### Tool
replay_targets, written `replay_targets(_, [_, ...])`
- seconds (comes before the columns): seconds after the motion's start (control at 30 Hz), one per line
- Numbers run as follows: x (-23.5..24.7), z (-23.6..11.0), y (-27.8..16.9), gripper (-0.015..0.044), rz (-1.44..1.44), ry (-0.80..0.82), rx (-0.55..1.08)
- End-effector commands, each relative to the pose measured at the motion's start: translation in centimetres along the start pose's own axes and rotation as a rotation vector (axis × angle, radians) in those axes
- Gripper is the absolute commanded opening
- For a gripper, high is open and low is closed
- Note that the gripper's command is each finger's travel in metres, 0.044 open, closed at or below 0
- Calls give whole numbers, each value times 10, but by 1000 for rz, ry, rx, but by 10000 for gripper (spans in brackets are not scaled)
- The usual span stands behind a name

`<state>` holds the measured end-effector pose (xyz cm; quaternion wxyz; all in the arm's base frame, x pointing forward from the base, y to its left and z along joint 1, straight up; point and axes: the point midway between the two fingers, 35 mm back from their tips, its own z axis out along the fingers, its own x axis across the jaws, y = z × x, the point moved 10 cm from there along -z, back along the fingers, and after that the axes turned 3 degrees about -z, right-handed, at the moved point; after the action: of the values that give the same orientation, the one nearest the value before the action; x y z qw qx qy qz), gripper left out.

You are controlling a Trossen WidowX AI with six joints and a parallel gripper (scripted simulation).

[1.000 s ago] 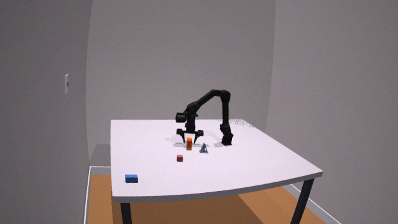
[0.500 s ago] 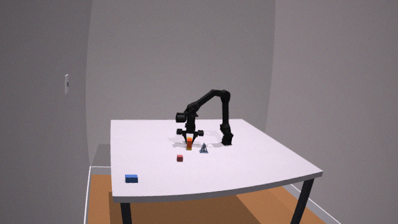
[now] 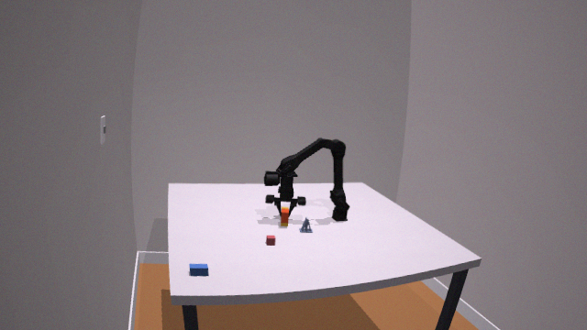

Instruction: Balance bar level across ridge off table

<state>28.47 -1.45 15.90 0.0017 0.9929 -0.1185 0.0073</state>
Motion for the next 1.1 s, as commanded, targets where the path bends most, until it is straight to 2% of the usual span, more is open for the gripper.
replay_targets(0.0, [2, -12, 0, 0, -1, 11, 3])
replay_targets(1.07, [-1, -94, 0, 0, -4, 10, 6])
